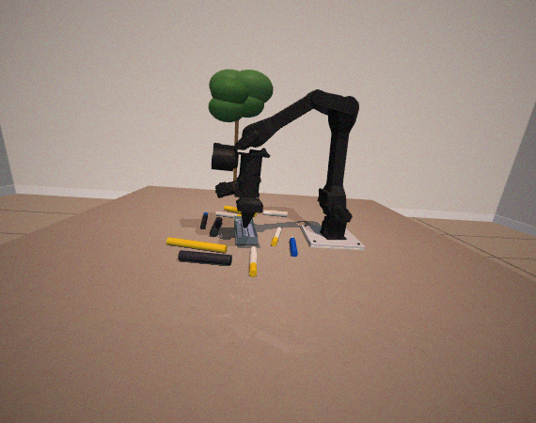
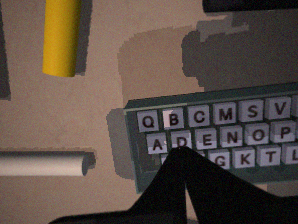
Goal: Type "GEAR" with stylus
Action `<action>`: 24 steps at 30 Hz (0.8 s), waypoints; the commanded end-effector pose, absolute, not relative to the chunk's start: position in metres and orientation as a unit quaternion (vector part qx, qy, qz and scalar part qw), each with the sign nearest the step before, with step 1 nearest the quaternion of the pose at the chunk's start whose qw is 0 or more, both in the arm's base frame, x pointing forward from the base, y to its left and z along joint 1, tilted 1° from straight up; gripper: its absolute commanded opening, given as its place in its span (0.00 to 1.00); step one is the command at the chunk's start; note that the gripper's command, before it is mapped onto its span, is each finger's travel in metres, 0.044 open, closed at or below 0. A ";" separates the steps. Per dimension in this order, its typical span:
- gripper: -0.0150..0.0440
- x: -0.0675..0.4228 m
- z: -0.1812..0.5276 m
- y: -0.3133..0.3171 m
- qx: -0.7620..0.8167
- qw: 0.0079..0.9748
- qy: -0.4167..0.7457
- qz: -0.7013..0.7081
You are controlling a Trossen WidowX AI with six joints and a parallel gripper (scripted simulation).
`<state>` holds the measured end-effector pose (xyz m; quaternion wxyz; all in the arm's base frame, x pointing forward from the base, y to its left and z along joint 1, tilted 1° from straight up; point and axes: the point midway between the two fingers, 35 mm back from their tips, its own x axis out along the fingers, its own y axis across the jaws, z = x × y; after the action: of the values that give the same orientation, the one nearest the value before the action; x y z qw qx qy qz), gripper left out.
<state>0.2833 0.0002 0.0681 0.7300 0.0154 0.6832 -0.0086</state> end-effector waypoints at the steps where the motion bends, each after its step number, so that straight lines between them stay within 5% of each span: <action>1: 0.25 0.280 0.066 -0.001 0.016 0.713 0.701 -0.014; 24: 0.25 0.277 0.066 -0.061 0.014 0.713 0.701 -0.016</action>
<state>0.2776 -0.0570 0.0667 0.7144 0.0177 0.6993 -0.0186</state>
